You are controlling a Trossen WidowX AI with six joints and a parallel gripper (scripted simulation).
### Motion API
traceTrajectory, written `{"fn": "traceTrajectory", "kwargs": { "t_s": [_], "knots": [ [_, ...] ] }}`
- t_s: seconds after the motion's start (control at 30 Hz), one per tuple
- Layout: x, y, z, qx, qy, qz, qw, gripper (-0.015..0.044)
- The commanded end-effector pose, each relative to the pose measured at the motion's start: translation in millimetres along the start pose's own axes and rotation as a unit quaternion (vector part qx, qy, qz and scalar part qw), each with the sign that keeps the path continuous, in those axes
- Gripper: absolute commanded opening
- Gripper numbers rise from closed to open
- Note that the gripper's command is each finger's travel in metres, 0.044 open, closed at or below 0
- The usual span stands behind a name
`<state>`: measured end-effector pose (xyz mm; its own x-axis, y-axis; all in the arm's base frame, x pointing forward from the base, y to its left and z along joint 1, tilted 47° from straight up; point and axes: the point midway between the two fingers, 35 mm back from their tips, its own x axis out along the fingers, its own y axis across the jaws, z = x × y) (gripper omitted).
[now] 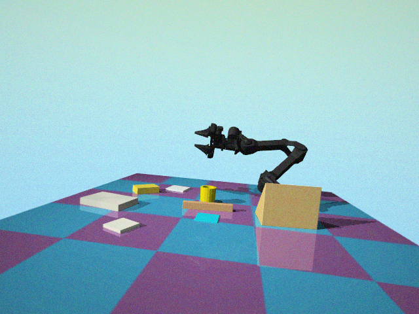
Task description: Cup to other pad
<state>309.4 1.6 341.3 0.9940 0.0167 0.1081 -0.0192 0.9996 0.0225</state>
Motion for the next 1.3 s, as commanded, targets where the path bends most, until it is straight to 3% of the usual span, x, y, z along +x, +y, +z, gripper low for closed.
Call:
{"fn": "traceTrajectory", "kwargs": {
  "t_s": [0.0, 0.13, 0.27, 0.4, 0.53, 0.67, 0.73, 1.27],
  "knots": [
    [1.5, 0.0, -3.6, -0.002, 0.009, -0.002, 1.000, 0.0374],
    [15.4, 1.4, -77.7, -0.053, 0.197, -0.031, 0.979, 0.0269],
    [-1.6, 3.0, -150.5, -0.154, 0.399, -0.040, 0.903, 0.0166],
    [-37.9, -2.9, -191.7, -0.285, 0.563, -0.026, 0.776, 0.0166],
    [-75.5, -14.0, -199.5, -0.427, 0.679, 0.011, 0.596, 0.0166],
    [-88.0, -18.4, -190.5, -0.522, 0.720, 0.047, 0.454, 0.0166],
    [-94.0, -20.0, -186.4, -0.538, 0.731, 0.058, 0.415, 0.0166],
    [-95.6, -19.5, -186.7, -0.539, 0.732, 0.058, 0.413, 0.0166]
  ]
}}
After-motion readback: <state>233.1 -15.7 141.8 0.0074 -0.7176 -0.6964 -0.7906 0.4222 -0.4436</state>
